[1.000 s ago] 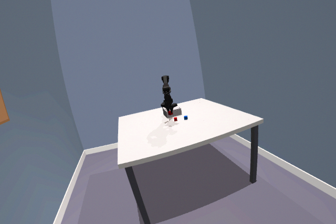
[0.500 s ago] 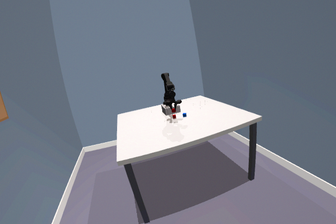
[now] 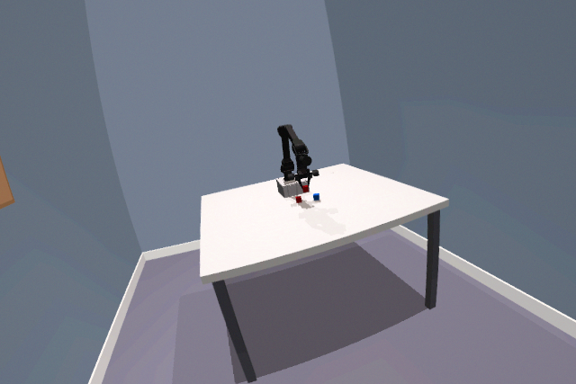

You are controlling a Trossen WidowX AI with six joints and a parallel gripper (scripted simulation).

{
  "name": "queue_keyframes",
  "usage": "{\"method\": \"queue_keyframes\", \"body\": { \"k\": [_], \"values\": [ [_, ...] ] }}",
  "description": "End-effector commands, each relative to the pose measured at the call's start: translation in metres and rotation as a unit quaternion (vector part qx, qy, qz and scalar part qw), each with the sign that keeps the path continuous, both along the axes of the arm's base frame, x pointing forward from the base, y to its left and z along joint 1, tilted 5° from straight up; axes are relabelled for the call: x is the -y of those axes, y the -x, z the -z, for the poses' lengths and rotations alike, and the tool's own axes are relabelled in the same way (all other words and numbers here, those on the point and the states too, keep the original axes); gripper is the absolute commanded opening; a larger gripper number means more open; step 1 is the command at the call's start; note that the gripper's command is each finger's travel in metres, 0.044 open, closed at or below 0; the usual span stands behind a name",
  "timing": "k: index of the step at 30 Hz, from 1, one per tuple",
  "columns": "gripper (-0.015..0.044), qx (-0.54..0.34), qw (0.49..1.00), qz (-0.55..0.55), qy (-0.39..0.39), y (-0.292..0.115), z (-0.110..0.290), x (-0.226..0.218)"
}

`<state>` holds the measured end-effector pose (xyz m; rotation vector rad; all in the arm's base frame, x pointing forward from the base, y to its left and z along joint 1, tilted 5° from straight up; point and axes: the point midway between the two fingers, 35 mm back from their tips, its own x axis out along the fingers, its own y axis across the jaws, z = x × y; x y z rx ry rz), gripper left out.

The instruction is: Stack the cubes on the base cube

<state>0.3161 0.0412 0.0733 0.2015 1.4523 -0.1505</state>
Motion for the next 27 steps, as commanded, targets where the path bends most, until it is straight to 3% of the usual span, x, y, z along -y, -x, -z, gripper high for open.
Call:
{"method": "queue_keyframes", "body": {
  "k": [1, 20, 27],
  "values": [
    [0.0105, -0.003, 0.999, -0.05, 0.008, 0.002, 0.005, -0.012],
    [0.0105, 0.003, 0.961, -0.275, 0.03, 0.014, 0.015, -0.072],
    [0.0105, 0.004, 0.959, -0.282, 0.031, 0.015, 0.015, -0.074]
  ]
}}
